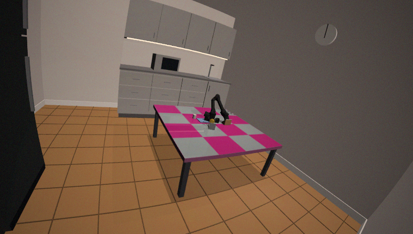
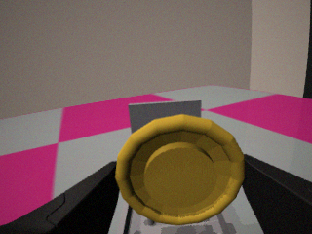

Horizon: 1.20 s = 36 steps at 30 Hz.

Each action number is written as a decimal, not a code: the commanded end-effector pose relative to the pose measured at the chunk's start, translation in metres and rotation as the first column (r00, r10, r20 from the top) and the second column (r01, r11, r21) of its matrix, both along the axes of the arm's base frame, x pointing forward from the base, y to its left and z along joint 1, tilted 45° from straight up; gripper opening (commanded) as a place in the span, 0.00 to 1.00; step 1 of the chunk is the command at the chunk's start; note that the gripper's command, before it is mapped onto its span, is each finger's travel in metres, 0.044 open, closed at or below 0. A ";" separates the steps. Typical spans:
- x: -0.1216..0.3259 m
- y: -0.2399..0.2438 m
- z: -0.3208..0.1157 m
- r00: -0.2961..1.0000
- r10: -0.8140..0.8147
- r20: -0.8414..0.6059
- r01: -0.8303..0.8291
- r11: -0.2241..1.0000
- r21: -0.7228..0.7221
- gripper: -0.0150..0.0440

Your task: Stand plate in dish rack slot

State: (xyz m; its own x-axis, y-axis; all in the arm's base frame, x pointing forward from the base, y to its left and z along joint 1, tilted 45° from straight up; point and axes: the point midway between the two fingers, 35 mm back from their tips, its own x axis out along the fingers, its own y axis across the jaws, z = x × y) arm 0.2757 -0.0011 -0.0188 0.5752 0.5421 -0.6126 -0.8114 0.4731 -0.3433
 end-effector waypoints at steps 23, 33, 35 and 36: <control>-0.003 -0.006 -0.013 1.000 -0.006 -0.007 0.006 1.000 -0.005 0.39; -0.003 -0.006 -0.013 1.000 -0.006 -0.007 0.006 1.000 -0.005 0.83; -0.003 -0.006 -0.013 1.000 -0.006 -0.007 0.006 1.000 -0.005 0.92; -0.003 -0.006 -0.013 1.000 -0.006 -0.007 0.006 1.000 -0.005 0.93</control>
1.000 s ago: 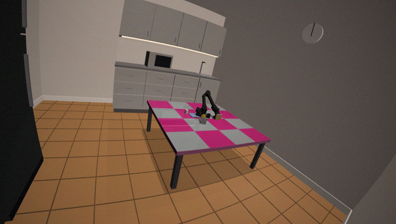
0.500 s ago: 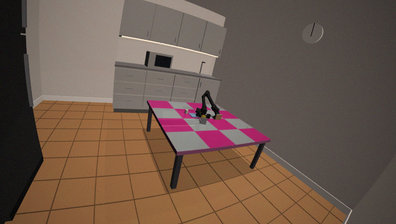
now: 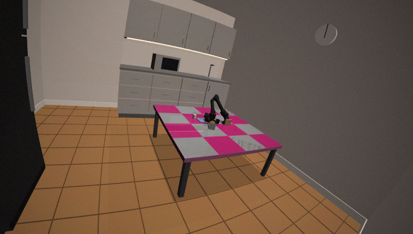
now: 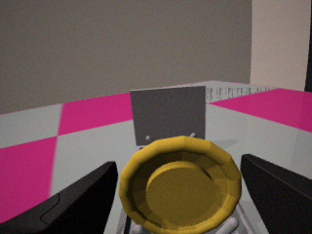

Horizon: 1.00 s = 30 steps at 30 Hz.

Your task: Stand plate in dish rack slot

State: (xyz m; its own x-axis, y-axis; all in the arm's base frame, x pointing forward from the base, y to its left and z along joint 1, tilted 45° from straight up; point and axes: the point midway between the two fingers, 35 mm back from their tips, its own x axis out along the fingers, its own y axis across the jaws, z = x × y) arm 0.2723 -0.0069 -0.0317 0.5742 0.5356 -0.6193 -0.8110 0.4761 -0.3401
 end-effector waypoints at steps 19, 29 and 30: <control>0.019 0.079 0.082 0.999 0.026 -0.019 -0.025 1.000 0.011 0.93; 0.020 0.084 0.078 0.987 -0.053 -0.150 0.053 0.999 -0.004 0.93; 0.020 0.084 0.078 0.982 -0.071 -0.177 0.071 0.997 -0.011 0.93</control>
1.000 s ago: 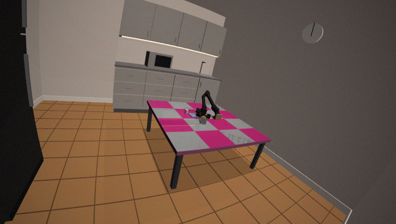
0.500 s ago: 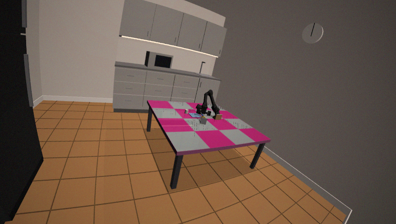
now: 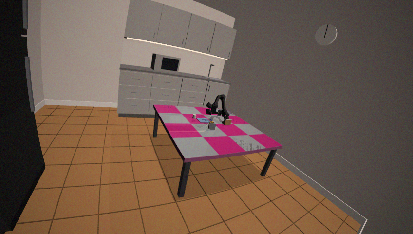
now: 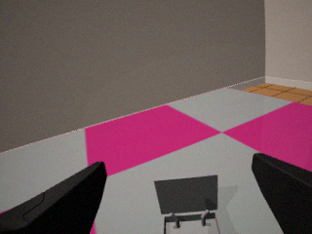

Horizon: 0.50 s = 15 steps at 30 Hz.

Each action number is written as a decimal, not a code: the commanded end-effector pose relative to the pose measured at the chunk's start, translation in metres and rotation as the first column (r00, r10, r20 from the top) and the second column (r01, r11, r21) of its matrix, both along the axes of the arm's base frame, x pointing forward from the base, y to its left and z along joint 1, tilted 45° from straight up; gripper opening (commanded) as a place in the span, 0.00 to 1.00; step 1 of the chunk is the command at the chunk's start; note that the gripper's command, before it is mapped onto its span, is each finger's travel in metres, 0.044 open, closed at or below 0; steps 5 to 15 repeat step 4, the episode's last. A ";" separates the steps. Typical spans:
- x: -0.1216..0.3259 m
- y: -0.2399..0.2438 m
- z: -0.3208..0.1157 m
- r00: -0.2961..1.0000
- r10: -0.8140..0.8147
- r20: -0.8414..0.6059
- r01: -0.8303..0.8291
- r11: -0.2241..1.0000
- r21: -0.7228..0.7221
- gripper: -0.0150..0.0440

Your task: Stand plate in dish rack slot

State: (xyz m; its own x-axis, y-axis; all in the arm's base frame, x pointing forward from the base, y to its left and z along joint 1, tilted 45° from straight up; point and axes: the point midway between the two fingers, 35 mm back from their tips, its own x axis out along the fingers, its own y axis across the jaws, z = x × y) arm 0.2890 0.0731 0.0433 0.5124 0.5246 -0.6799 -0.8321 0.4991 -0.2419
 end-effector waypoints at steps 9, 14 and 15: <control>0.002 0.008 0.001 0.979 -0.120 -0.167 0.114 0.992 -0.048 0.93; 0.002 0.008 0.001 0.979 -0.120 -0.167 0.114 0.992 -0.048 0.93; 0.002 0.008 0.001 0.979 -0.120 -0.167 0.114 0.992 -0.048 0.93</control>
